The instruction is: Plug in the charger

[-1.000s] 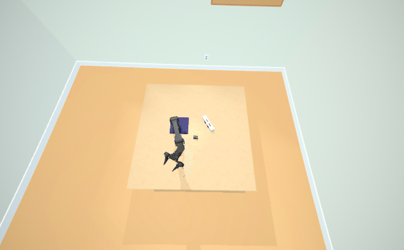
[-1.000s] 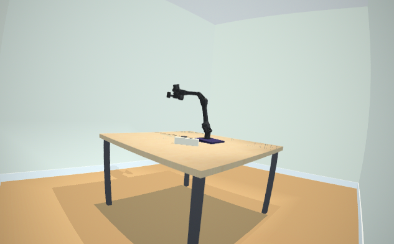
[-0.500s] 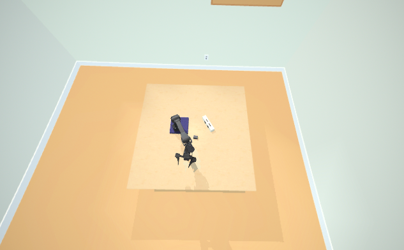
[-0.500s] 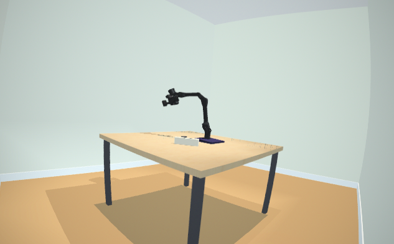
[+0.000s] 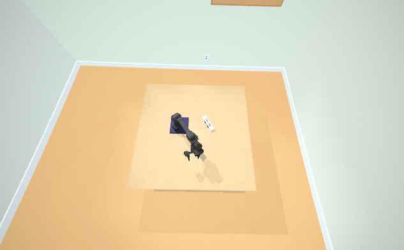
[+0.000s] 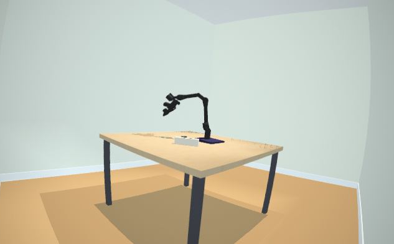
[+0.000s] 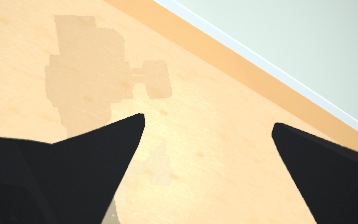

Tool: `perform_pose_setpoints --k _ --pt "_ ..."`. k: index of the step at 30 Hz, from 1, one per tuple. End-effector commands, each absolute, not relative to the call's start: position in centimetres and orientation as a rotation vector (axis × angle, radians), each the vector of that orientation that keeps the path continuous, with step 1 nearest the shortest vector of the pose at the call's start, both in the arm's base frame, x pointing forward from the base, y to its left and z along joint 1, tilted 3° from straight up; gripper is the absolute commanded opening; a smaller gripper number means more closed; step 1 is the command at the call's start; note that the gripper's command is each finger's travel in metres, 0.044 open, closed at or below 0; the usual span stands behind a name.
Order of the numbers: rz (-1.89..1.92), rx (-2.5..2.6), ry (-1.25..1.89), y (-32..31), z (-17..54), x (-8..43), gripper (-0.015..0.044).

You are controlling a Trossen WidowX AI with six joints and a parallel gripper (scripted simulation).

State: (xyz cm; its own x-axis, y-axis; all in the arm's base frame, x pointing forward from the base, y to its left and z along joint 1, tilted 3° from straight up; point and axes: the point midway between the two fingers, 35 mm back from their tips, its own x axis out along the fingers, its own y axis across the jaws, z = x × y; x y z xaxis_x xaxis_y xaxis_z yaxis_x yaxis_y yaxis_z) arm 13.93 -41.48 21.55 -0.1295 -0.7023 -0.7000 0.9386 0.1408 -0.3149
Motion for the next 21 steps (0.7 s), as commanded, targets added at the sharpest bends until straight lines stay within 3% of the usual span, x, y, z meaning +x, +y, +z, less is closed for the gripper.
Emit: perform_pose_setpoints --k 1,21 --pt "-1.342 0.331 0.986 -39.5 20.0 15.5 0.044" --pt "-0.667 0.297 1.394 -25.4 11.6 21.1 0.044"
